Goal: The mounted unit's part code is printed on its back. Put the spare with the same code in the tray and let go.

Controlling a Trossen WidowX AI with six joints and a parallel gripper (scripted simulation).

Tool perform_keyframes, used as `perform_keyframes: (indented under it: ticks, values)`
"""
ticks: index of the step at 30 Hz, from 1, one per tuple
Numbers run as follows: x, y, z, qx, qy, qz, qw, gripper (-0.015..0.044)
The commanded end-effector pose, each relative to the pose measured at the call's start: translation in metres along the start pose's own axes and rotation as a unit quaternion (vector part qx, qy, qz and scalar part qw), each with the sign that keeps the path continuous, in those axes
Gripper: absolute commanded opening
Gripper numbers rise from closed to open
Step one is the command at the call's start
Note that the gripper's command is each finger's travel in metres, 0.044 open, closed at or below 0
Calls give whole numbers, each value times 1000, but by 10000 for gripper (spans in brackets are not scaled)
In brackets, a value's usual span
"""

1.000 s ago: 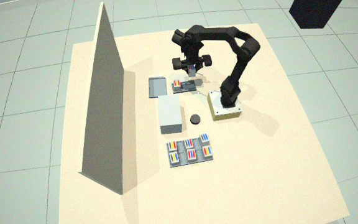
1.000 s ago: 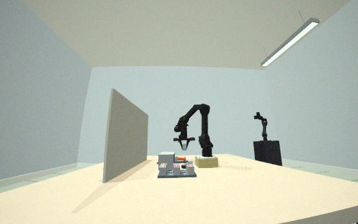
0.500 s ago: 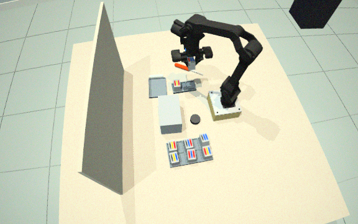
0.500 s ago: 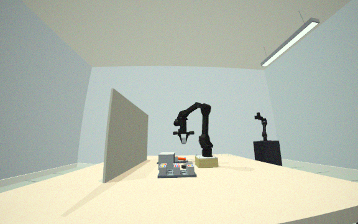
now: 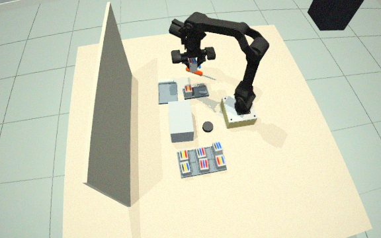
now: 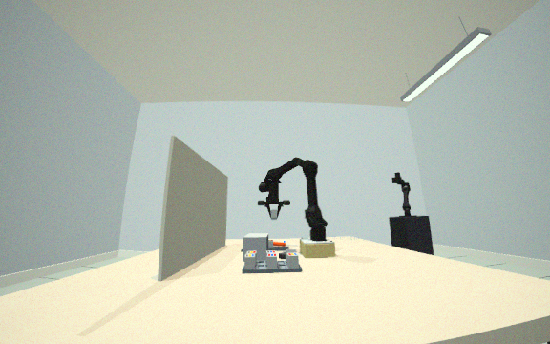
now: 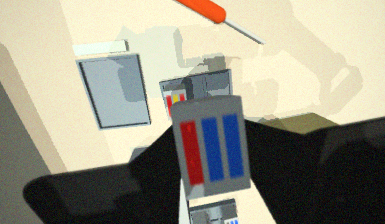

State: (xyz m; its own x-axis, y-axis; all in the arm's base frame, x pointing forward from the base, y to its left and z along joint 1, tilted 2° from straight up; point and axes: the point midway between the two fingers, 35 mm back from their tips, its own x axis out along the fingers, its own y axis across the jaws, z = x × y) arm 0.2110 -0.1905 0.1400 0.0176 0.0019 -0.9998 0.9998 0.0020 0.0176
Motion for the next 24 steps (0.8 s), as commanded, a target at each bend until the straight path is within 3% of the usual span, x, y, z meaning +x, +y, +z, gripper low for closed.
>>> perform_keyframes:
  ticks: [1,24]
  values:
    - [-3,20,4,3,-1,1,1000,0]
    - [2,121,-1,0,6,4,1000,0]
